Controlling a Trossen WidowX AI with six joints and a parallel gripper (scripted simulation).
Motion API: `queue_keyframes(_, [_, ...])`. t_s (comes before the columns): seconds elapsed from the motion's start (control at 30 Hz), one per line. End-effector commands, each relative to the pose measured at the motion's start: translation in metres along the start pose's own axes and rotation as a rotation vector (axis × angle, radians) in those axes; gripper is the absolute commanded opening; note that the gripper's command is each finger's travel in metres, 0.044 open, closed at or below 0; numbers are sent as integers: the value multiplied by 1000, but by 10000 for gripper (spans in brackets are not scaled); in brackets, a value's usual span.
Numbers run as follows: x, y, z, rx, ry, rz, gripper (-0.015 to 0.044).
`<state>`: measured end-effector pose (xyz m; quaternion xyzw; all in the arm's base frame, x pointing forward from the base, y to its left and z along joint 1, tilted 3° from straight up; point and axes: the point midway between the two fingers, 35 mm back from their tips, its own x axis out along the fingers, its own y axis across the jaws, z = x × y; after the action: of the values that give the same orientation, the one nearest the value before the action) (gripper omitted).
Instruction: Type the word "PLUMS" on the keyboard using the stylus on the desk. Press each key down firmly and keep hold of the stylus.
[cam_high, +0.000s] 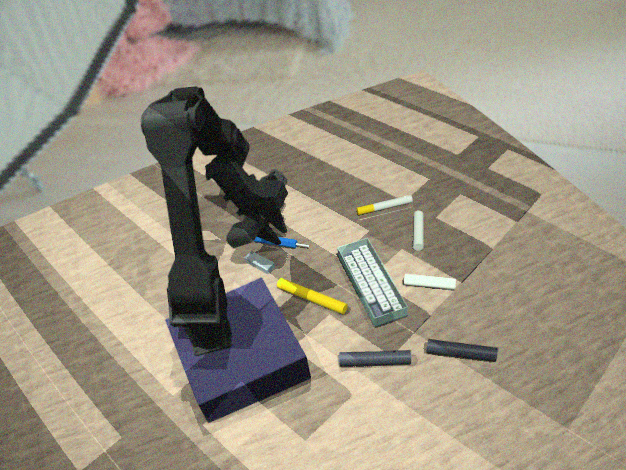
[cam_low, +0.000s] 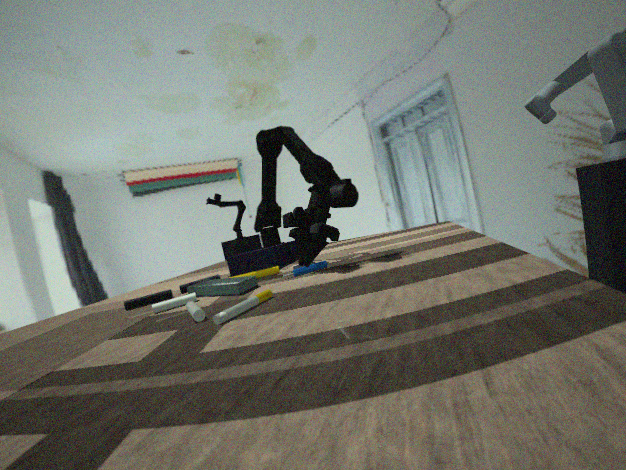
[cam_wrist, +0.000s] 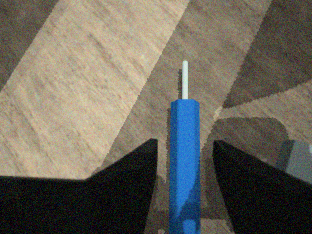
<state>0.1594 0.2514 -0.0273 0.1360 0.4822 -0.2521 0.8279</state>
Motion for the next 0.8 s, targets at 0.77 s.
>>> queue_keyframes(0.77, [10,0,-5,-1,-1,-2,0])
